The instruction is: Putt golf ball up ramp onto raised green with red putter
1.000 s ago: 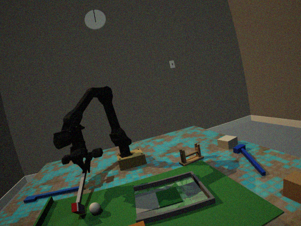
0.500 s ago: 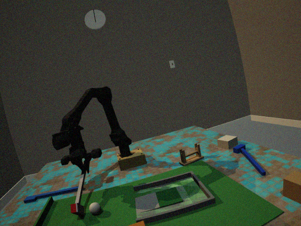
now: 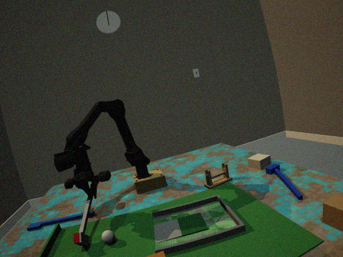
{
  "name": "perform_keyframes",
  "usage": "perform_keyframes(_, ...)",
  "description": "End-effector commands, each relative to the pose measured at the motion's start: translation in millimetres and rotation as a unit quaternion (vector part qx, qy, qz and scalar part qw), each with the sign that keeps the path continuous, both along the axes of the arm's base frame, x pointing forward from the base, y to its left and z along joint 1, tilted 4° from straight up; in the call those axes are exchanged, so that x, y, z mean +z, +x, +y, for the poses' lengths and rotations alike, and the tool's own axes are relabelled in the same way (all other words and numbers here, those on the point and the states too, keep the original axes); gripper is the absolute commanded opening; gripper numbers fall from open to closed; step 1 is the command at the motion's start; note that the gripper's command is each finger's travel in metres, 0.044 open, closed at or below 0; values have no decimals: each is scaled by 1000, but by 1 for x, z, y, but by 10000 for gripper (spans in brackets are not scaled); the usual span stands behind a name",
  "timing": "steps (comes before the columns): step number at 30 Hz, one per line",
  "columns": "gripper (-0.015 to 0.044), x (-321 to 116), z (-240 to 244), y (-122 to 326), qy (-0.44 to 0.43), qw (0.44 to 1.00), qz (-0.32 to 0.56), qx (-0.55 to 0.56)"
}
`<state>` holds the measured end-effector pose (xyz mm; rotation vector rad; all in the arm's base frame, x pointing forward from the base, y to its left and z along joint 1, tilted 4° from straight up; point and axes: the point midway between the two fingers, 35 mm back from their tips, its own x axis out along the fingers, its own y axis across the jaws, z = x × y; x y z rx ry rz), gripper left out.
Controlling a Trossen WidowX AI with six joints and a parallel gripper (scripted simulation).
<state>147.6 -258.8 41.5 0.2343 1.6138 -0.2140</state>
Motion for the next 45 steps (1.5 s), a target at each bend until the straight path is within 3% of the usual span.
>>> perform_keyframes(1,0,0,8,5,0,1000,0,0)
perform_keyframes(12,0,1,128,40,2,1000,-4,1)
perform_keyframes(19,0,6,130,40,2,1000,-4,1)
perform_keyframes(31,0,60,129,42,2,1000,-4,1)
perform_keyframes(45,0,52,129,41,3,1000,0,3)
